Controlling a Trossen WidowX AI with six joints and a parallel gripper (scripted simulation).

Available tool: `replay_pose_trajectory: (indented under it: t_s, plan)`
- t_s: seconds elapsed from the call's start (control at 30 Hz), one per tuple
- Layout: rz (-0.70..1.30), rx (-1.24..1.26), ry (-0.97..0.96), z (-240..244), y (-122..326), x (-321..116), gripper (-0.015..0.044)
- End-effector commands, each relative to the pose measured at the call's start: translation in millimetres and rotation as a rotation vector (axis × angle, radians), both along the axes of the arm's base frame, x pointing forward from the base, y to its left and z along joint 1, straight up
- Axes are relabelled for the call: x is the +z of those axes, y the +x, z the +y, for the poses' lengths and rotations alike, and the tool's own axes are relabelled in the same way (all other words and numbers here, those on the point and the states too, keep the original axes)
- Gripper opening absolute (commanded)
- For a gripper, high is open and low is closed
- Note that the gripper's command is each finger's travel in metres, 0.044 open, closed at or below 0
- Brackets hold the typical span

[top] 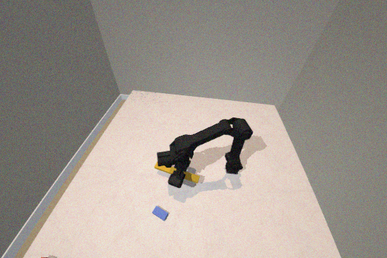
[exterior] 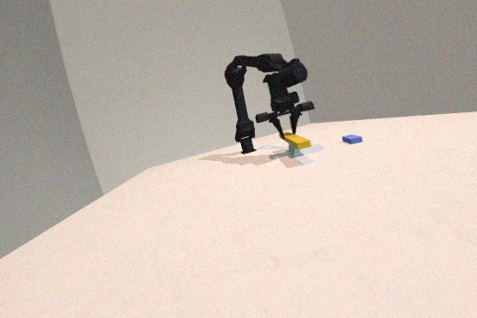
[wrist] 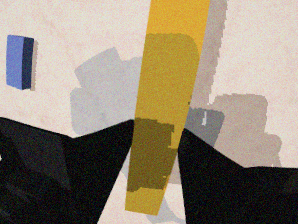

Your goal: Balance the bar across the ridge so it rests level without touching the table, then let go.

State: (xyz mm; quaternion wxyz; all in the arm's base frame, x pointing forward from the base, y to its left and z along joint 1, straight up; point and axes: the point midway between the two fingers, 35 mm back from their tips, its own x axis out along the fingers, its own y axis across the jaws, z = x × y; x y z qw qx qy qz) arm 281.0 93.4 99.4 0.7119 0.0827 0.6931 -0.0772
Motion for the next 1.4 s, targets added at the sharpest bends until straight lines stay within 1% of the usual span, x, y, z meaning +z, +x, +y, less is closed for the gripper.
replay_pose_trajectory:
  t_s: [0.0,1.37]
  plan:
    - [0.001,-0.003,0.004,0.8,-0.1,-0.7,0.0000]
    - [0.001,-0.003,0.004,0.8,0.2,-4.1,0.0000]
